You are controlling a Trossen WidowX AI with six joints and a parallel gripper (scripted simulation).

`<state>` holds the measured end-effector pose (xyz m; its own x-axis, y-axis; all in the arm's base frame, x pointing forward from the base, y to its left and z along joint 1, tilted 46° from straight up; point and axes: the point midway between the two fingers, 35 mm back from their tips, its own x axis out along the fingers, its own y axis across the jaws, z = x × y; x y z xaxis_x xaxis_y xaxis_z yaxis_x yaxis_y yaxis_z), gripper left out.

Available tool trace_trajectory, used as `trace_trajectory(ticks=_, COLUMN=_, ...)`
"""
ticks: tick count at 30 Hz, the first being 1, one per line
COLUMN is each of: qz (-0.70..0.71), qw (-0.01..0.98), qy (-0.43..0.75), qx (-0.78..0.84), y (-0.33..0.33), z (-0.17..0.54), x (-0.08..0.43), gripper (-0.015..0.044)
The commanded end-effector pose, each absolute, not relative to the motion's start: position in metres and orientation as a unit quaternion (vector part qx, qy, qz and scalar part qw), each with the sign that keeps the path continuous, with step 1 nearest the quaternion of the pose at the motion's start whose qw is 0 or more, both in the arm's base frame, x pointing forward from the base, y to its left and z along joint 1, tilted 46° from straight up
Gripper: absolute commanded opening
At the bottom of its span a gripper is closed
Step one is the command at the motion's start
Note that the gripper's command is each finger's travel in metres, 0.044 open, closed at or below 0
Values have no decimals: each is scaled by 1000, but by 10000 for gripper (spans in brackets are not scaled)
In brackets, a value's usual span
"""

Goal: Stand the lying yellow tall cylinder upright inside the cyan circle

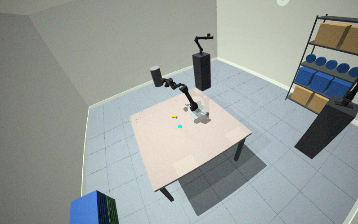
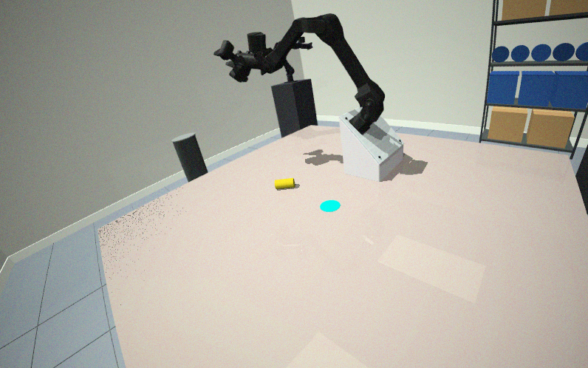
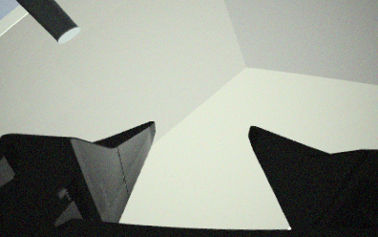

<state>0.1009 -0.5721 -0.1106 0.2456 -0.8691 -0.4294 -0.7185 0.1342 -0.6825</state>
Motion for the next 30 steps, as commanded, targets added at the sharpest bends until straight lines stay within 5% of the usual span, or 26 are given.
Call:
trace_trajectory(ticks=1, qz=-85, qw=450, qy=607, qx=-650, y=-571, z=-112, x=103, gripper=374)
trace_trajectory(ticks=4, qz=-79, qw=529, qy=588, qx=-607, y=-555, z=-129, x=125, gripper=309)
trace_trajectory(ticks=17, qz=-19, qw=818, qy=540, qx=-197, y=-418, z=-192, x=216, gripper=309)
trace_trajectory(ticks=23, qz=4, qw=829, qy=558, qx=43, y=-340, z=-198, x=236, gripper=309)
trace_trajectory(ticks=30, qz=5, qw=734, qy=604, qx=312, y=-250, z=-184, x=244, gripper=309)
